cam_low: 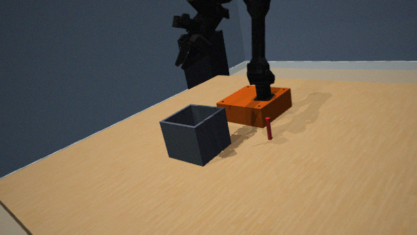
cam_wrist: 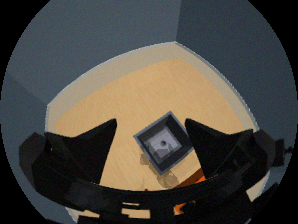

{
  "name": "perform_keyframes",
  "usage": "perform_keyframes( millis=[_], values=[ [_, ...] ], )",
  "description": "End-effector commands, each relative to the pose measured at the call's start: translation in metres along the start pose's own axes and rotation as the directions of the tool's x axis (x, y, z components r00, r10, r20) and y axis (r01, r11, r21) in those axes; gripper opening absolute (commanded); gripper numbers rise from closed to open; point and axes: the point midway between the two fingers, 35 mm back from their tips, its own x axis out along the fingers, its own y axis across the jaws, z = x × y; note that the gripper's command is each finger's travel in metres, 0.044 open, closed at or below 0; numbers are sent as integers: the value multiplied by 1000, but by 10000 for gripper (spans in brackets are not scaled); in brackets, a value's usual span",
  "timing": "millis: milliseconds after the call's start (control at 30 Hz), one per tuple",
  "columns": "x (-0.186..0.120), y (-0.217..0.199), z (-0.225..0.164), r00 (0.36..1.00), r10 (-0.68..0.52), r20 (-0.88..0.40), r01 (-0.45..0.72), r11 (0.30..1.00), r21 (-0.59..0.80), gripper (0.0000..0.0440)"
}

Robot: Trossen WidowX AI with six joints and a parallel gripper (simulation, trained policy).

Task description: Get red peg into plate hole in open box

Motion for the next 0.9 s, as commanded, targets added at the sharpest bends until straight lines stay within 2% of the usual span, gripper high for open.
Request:
perform_keyframes(
  millis=[0, 200, 400, 600, 867],
  values=[
    [-8, 15, -19, 996, 68, -64, -64, 996, 66, 440],
    [-21, 32, -53, 973, 142, -183, -112, 980, 165, 440],
    [-31, 42, -91, 932, 175, -317, -95, 963, 253, 440],
    [-42, 45, -128, 876, 173, -450, -22, 947, 321, 440],
    [-55, 45, -173, 790, 132, -599, 130, 918, 374, 440]
  ],
)
